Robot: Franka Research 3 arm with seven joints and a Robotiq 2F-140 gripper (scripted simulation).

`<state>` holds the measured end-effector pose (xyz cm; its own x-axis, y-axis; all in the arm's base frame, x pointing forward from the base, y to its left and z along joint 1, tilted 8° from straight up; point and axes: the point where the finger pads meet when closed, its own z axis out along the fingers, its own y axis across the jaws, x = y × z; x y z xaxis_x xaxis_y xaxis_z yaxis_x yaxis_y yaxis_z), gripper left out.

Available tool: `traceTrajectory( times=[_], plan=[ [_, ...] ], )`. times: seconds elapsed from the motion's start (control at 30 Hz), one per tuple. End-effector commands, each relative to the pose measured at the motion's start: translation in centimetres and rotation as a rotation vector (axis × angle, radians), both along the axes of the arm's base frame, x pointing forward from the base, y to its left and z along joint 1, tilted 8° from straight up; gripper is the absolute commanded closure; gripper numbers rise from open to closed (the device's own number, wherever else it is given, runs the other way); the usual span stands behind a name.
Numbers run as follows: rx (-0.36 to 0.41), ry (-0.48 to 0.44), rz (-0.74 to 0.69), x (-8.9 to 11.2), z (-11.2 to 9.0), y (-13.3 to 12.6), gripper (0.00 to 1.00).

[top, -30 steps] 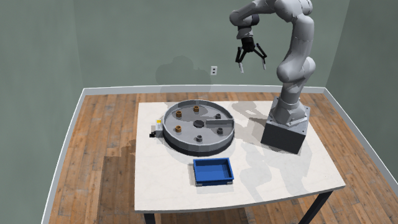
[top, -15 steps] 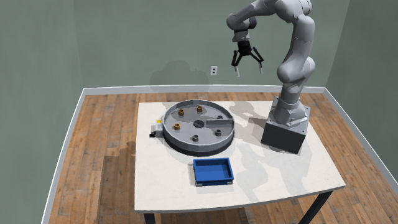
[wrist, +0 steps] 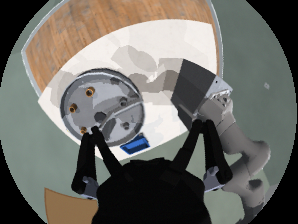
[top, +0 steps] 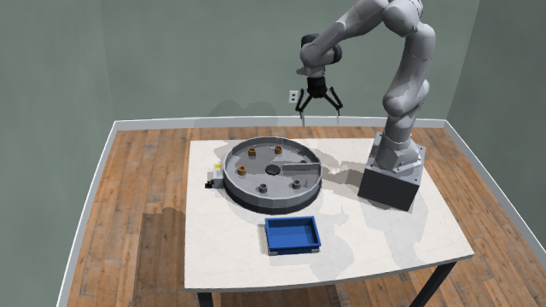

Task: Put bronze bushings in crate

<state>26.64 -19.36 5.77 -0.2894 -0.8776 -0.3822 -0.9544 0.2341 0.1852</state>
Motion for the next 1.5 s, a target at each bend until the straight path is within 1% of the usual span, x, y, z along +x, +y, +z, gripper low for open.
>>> traceTrajectory(
  times=[0.0,0.13,0.3,0.37,0.47,1.13,1.17,1.47],
  plan=[
    [-0.124,-0.097,0.057,3.3,-1.1,-0.9,0.0],
    [-0.196,-0.147,0.119,5.2,-2.0,0.7,0.0],
    [-0.287,-0.208,0.194,7.0,-2.7,2.5,0.0],
    [-0.287,-0.208,0.194,7.0,-2.7,2.5,0.0],
    [-0.307,-0.221,0.21,7.3,-2.9,2.8,0.0],
    [-0.307,-0.221,0.21,7.3,-2.9,2.8,0.0],
    [-0.307,-0.221,0.21,7.3,-2.9,2.8,0.93],
    [-0.307,-0.221,0.21,7.3,-2.9,2.8,0.93]
  ],
)
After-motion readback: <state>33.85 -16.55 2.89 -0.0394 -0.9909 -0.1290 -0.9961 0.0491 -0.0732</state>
